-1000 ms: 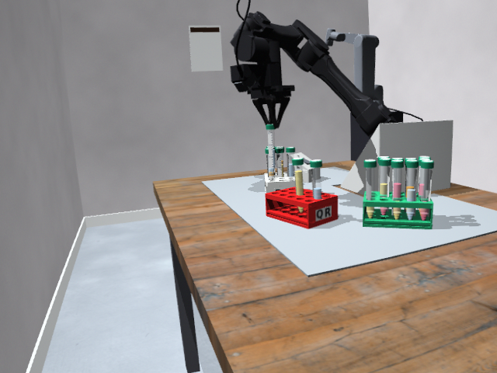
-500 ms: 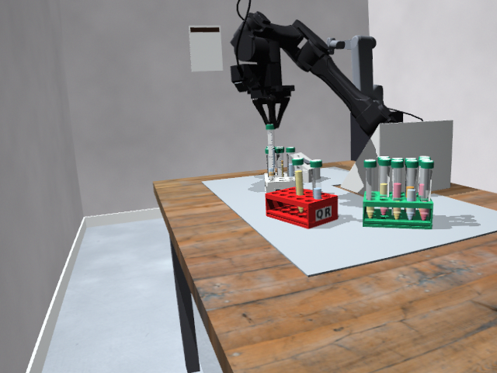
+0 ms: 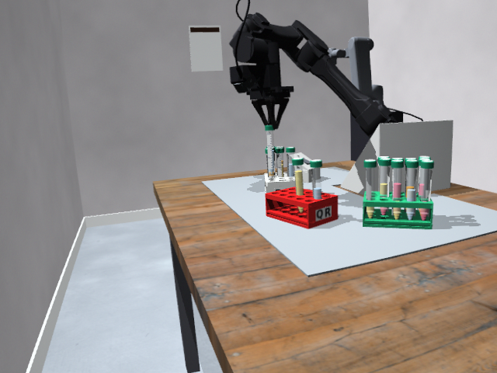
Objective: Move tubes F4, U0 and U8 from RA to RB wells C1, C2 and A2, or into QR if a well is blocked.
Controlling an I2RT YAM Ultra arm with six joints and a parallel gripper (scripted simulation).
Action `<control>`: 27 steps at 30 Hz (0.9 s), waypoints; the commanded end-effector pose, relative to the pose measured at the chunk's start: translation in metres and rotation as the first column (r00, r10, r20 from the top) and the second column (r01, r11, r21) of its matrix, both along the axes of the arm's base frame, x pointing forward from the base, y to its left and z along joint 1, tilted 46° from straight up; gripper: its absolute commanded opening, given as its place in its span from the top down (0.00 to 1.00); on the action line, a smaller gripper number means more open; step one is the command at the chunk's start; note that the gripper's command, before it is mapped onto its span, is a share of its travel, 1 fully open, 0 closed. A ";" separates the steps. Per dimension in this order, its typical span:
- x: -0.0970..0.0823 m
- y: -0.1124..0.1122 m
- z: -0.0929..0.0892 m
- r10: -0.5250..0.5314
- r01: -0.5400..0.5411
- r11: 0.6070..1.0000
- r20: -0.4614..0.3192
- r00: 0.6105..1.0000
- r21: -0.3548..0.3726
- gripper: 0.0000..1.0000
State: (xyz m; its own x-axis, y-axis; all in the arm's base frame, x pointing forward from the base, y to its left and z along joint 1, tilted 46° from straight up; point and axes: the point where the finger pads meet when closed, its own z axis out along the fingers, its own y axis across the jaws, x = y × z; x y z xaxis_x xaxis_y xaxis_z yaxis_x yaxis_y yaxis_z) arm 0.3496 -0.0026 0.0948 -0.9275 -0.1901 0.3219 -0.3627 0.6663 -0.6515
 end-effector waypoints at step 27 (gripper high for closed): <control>0.001 -0.003 0.000 0.022 -0.022 1.000 0.036 0.999 0.002 1.00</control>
